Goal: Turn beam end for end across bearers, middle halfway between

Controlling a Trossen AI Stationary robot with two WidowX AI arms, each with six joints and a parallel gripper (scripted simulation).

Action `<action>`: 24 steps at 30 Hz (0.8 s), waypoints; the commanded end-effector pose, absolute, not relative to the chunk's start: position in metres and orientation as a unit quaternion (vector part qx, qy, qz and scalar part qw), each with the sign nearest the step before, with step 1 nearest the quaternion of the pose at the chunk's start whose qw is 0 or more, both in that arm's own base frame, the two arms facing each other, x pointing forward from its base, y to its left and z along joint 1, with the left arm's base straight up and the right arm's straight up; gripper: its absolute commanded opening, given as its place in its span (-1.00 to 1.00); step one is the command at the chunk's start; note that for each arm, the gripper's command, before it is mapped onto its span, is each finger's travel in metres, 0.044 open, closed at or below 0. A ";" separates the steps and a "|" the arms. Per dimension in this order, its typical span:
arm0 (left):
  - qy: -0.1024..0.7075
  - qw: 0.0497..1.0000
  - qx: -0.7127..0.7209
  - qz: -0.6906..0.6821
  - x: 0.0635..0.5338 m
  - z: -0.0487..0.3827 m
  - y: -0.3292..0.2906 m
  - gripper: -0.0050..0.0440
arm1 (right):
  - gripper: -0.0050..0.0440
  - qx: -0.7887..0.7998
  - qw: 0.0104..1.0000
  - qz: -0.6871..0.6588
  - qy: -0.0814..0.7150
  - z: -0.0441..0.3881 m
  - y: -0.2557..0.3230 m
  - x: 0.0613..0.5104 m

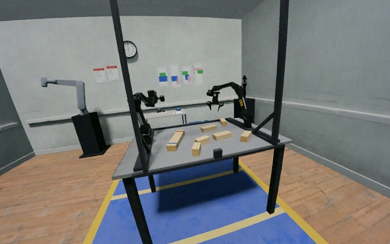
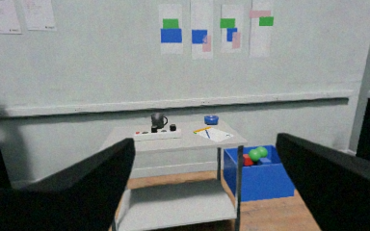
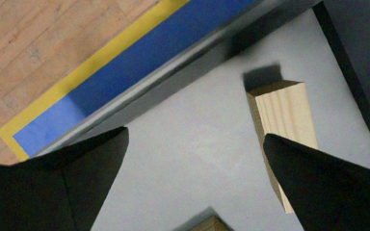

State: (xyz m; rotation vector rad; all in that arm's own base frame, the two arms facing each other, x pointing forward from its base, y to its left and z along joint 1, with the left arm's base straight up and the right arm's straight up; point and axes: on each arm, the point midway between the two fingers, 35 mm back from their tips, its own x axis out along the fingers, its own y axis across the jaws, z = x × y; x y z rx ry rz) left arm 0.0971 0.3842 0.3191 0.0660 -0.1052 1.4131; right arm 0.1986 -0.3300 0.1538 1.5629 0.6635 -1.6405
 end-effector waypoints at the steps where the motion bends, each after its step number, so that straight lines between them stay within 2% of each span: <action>1: -0.063 0.758 0.040 0.647 0.096 0.333 0.381 0.84 | 0.84 0.612 0.391 -0.641 0.248 0.164 -0.331 0.199; 19: -0.063 0.758 0.040 0.647 0.096 0.333 0.381 0.84 | 0.84 0.612 0.391 -0.641 0.248 0.164 -0.331 0.199; 24: -0.040 0.771 0.040 0.634 0.098 0.327 0.368 0.84 | 0.84 0.593 0.435 -0.618 0.278 0.169 -0.311 0.205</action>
